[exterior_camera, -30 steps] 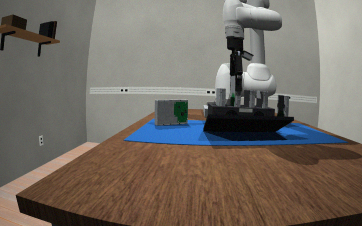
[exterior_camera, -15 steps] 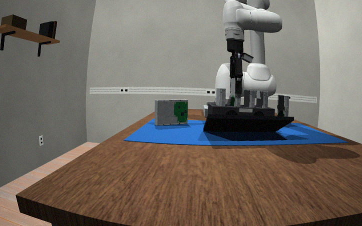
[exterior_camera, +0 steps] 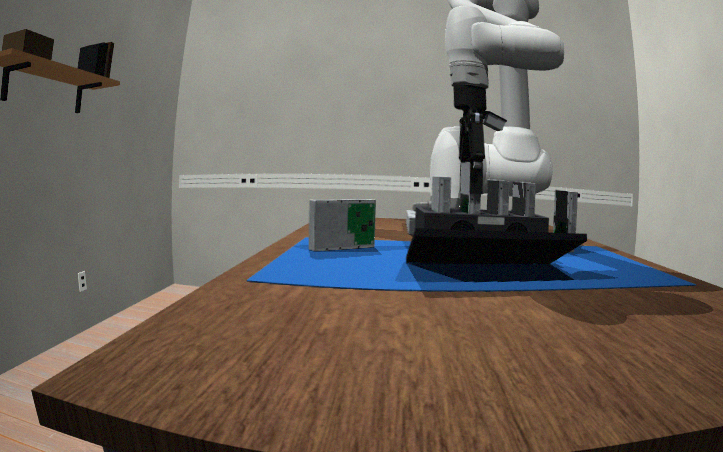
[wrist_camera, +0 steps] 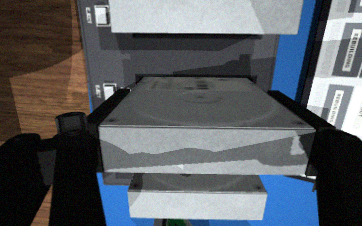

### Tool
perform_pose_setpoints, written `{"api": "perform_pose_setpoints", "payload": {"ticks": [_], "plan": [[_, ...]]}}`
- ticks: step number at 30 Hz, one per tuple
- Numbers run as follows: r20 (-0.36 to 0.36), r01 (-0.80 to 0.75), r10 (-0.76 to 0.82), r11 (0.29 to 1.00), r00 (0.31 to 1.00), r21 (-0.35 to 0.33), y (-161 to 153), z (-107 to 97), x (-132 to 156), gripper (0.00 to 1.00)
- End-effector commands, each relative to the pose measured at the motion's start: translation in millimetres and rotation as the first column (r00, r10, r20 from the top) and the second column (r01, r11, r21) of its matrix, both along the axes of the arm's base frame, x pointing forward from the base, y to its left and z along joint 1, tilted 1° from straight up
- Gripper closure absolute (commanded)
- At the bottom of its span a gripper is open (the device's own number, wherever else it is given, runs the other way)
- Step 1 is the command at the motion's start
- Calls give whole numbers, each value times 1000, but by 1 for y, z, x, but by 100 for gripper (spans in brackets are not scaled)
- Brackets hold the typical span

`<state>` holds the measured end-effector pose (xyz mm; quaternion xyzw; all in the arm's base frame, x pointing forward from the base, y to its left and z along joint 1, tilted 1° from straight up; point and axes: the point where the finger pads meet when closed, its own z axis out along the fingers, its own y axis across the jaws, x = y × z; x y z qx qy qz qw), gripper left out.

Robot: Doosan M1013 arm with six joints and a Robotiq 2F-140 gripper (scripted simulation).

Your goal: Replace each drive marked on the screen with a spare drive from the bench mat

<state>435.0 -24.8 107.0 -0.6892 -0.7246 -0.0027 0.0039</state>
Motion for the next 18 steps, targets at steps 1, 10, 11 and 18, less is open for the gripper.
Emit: {"api": "perform_pose_setpoints", "payload": {"ticks": [1,10,11,18], "plan": [[1,0,0,1000,1000,0,0,-3,0,90],[1,0,0,1000,1000,0,0,-10,0,90],[1,0,0,1000,1000,0,0,-11,0,90],[1,0,0,1000,1000,0,0,-17,0,90]]}}
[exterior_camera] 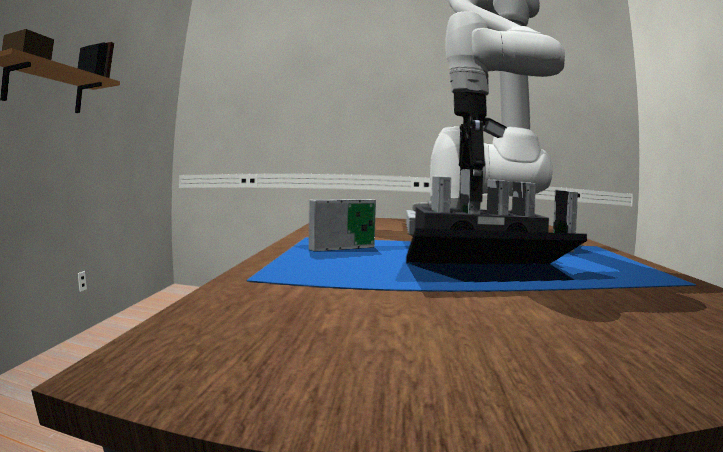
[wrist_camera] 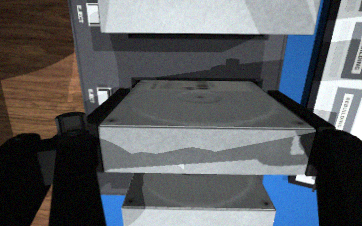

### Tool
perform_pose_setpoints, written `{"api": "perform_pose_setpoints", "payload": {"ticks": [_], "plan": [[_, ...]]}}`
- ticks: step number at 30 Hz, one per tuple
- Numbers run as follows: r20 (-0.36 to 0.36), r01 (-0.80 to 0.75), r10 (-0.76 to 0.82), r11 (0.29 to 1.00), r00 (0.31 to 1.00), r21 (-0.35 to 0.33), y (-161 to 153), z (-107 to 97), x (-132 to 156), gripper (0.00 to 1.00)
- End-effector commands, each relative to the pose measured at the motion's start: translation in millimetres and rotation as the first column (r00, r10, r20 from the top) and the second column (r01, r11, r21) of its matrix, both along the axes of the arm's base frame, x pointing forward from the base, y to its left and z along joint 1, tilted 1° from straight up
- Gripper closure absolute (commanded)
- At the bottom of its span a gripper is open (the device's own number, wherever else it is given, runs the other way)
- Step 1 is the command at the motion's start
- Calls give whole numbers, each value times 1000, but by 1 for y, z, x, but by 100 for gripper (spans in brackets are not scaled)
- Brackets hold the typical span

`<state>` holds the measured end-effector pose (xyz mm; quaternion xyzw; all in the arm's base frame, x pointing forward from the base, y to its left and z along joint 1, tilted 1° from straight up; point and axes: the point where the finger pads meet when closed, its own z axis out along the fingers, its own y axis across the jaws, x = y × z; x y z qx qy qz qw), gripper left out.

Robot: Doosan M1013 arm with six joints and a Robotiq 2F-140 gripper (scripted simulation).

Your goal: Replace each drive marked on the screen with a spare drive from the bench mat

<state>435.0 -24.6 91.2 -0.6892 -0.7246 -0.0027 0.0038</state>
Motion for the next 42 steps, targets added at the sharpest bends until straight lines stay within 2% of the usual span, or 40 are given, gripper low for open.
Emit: {"api": "perform_pose_setpoints", "payload": {"ticks": [1,42], "plan": [[1,0,0,1000,1000,0,0,-3,0,90],[1,0,0,1000,1000,0,0,-18,0,90]]}}
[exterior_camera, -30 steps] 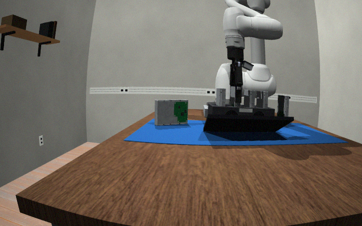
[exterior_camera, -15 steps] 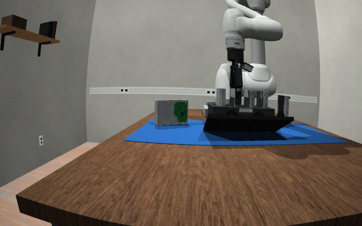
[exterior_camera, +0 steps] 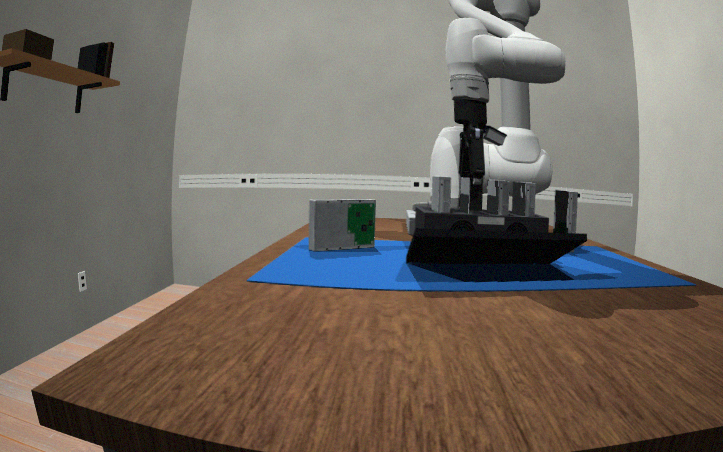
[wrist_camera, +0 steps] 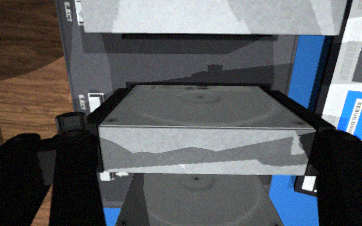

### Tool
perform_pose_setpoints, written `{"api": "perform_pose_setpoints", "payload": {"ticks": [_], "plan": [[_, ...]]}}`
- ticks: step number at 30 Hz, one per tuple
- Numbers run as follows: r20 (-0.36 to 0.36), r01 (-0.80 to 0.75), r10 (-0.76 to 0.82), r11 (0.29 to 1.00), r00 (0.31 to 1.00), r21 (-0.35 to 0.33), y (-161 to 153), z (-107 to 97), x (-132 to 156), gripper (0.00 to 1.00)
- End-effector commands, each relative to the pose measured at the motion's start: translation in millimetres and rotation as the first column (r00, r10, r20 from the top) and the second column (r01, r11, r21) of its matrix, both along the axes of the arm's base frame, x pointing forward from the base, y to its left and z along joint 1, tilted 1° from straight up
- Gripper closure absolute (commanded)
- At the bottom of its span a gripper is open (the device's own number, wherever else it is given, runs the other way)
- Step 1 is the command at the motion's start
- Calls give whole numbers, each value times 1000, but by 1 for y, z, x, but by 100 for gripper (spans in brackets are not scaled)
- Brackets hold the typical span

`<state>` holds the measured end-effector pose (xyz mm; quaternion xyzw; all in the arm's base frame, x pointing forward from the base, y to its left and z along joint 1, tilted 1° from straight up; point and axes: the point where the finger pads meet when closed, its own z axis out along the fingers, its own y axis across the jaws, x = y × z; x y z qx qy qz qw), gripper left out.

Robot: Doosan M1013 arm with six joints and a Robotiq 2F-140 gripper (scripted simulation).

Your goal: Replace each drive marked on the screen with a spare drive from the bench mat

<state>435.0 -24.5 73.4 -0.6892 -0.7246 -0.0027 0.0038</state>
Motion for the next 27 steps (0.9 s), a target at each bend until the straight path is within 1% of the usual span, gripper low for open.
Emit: {"api": "perform_pose_setpoints", "payload": {"ticks": [1,19,20,27], "plan": [[1,0,0,1000,1000,0,0,0,0,90],[1,0,0,1000,1000,0,0,0,0,90],[1,0,0,1000,1000,0,0,0,0,11],[1,0,0,1000,1000,0,0,0,0,11]]}}
